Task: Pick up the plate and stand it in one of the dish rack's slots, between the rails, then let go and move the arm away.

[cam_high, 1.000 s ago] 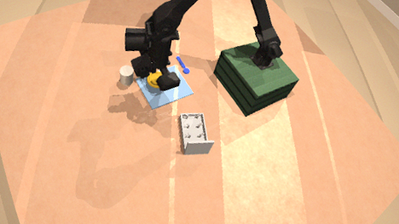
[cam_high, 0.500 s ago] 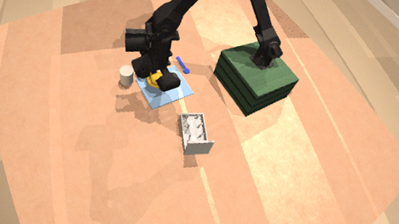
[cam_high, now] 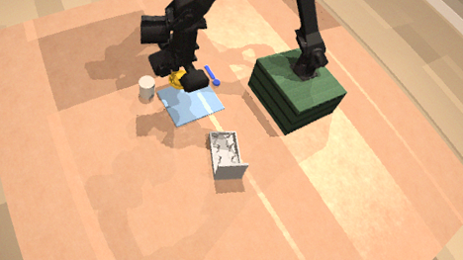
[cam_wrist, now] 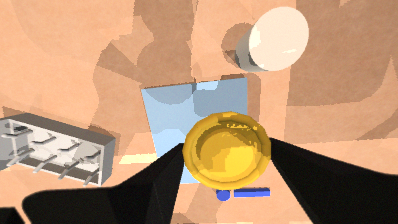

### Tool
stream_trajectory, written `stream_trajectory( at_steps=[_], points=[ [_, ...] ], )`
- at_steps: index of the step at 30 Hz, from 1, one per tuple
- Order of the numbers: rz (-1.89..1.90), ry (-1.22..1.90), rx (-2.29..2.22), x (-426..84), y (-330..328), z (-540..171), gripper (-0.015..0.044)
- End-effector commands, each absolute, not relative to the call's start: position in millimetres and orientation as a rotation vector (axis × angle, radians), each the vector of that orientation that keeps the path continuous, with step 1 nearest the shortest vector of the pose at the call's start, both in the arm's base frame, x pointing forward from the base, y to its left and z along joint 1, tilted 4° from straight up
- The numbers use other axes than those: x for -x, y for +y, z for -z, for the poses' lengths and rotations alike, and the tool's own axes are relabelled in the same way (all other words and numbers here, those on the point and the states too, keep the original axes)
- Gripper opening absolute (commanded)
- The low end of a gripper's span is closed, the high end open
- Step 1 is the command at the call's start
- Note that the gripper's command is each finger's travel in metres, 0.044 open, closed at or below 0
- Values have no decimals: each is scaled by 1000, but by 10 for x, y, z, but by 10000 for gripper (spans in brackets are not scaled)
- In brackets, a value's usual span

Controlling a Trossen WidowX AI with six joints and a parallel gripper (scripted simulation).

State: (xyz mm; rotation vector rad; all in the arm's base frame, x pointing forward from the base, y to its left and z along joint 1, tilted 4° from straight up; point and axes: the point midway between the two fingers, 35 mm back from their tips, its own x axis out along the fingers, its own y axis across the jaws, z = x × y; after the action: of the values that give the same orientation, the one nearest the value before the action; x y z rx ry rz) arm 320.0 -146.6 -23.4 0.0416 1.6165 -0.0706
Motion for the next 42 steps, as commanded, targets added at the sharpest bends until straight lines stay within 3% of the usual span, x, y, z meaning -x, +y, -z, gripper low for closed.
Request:
stream_trajectory(
  at_steps=[1,17,42],
  points=[
    [75,1609,-42,-3248,-1475,-45,0],
    [75,1609,-42,-3263,-1451,-915,0],
    [-528,1547,531,-3190,-1028,-944,0]
  ],
)
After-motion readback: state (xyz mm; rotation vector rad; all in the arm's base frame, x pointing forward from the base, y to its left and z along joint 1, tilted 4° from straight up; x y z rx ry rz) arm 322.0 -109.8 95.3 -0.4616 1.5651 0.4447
